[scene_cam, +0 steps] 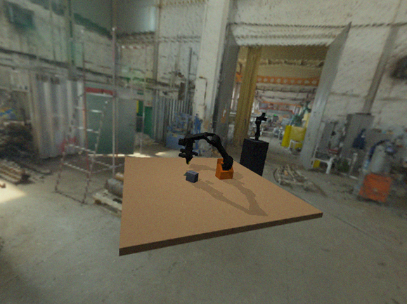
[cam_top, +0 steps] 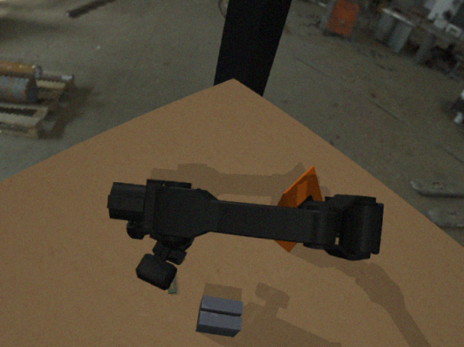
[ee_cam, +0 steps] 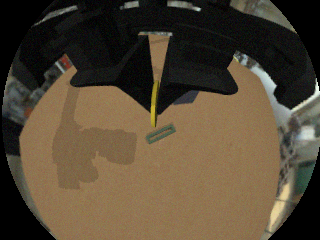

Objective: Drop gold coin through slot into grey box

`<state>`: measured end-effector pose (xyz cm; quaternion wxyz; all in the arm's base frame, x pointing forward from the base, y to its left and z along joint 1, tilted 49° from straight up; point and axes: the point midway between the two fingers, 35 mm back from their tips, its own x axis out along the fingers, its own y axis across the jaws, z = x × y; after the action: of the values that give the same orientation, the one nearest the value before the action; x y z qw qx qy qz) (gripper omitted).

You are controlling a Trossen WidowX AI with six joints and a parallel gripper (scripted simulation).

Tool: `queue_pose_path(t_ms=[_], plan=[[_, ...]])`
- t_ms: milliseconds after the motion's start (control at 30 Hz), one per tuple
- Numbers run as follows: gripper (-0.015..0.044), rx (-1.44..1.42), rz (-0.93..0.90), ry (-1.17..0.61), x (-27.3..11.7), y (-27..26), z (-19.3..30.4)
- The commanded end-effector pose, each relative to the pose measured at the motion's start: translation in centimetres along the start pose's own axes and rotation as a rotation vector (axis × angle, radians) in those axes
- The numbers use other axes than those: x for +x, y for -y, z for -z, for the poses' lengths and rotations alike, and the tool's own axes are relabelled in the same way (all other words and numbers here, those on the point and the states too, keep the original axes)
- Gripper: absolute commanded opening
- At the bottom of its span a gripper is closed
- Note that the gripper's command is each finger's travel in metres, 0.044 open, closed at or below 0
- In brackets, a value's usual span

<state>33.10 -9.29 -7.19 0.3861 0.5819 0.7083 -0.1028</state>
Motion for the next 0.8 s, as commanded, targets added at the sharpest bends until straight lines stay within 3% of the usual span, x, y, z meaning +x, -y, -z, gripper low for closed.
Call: queue_pose_path(t_ms=[0, 167, 767], plan=[[0.0000, -0.132, 0.002, 0.003, -0.1, 0.2, 0.0], [0.0000, -0.249, 0.003, 0.003, -0.1, 0.3, 0.0], [0.0000, -0.247, 0.004, 0.006, -0.3, -1.5, 2.7]])
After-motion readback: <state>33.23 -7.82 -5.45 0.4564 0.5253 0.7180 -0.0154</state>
